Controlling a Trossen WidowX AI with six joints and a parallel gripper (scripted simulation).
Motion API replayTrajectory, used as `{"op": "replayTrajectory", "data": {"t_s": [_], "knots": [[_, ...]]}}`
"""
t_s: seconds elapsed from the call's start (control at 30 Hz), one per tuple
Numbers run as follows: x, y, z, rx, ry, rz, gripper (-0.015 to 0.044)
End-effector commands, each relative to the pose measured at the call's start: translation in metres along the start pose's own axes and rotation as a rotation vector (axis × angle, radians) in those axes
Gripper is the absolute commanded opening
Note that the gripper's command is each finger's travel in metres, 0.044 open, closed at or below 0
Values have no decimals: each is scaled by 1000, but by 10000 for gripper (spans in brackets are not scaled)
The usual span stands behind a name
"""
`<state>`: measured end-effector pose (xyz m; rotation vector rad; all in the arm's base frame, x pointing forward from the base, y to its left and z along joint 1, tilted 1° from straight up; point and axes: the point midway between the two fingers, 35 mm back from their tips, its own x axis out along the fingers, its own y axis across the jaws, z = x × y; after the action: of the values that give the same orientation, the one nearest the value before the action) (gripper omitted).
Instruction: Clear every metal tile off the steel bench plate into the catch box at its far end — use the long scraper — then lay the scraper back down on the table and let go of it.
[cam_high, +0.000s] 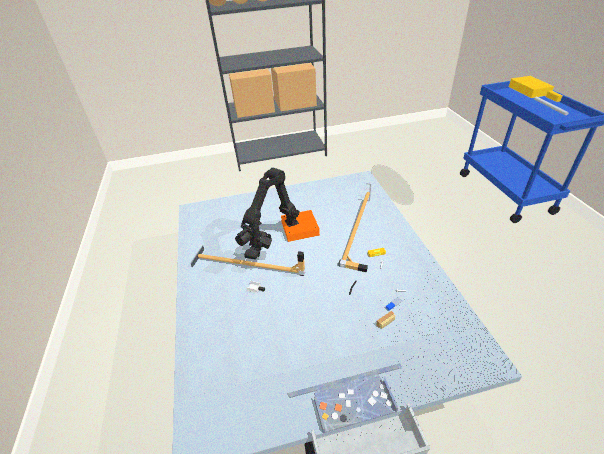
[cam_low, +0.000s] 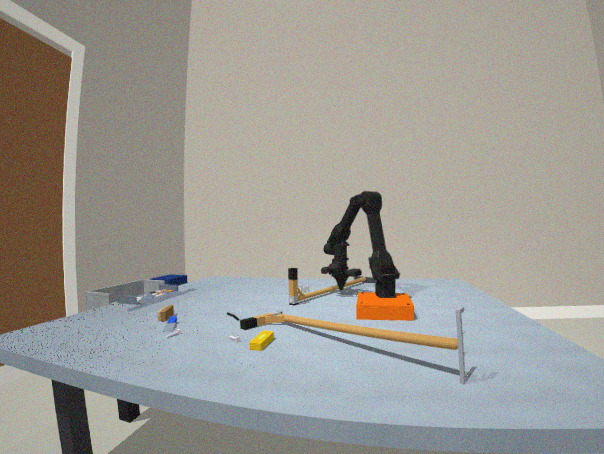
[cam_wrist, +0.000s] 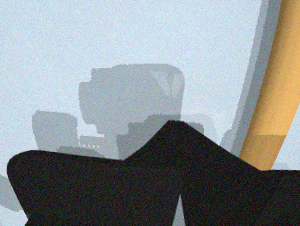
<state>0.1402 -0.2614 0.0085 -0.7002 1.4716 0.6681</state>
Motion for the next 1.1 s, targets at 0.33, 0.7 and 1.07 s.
{"op": "replayTrajectory", "data": {"t_s": [0.33,0.7,1.07], "knots": [[10,-4,1,-5,-5,4,0],[9,-15,0,-5,-5,3,0],[8,-26,-1,-5,-5,2,0]]}}
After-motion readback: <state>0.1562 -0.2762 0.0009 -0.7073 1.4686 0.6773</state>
